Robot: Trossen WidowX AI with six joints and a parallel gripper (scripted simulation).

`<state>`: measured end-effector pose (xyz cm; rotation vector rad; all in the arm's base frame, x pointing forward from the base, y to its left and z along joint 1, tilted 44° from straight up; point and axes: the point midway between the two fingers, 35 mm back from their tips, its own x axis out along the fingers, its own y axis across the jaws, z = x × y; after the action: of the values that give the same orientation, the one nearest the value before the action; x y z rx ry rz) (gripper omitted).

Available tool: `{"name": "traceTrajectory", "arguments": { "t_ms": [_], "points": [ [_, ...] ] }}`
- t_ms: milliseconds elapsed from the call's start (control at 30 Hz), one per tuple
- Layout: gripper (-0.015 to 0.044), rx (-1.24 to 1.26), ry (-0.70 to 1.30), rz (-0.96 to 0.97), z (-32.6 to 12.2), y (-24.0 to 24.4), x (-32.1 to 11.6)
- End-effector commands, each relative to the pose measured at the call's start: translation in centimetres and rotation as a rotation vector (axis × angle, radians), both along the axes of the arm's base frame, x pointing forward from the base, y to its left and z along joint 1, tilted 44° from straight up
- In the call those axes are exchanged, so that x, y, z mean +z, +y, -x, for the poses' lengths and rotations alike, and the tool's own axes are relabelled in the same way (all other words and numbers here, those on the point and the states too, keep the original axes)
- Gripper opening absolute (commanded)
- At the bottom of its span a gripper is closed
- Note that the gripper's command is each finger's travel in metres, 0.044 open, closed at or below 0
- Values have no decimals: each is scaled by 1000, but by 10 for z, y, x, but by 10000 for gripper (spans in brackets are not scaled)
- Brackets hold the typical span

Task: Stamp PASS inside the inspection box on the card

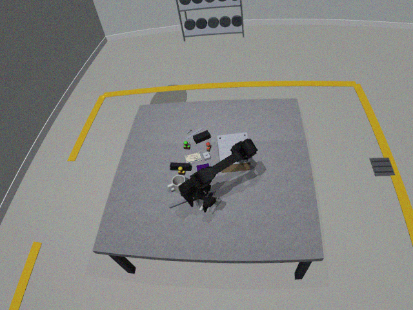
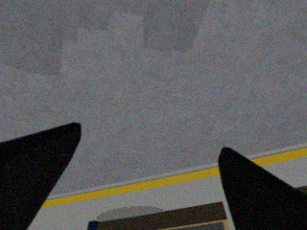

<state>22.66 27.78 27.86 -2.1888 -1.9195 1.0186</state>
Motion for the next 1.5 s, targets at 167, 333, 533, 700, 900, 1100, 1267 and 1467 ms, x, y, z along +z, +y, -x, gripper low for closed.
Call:
{"name": "traceTrajectory", "arguments": {
  "t_ms": [167,333,533,700,900,1100,1267,1467],
  "points": [
    [242,53,-251,140,-61,-25,-51],
    [227,123,-403,235,-97,-50,-86],
    [227,203,-538,320,-128,-82,-119],
    [227,294,-645,379,-149,-111,-146],
    [227,430,-772,422,-168,-145,-178],
    [227,562,-883,444,-181,-179,-210],
    [227,673,-972,448,-187,-207,-236],
    [227,780,-1059,438,-188,-244,-267]
  ]
}}
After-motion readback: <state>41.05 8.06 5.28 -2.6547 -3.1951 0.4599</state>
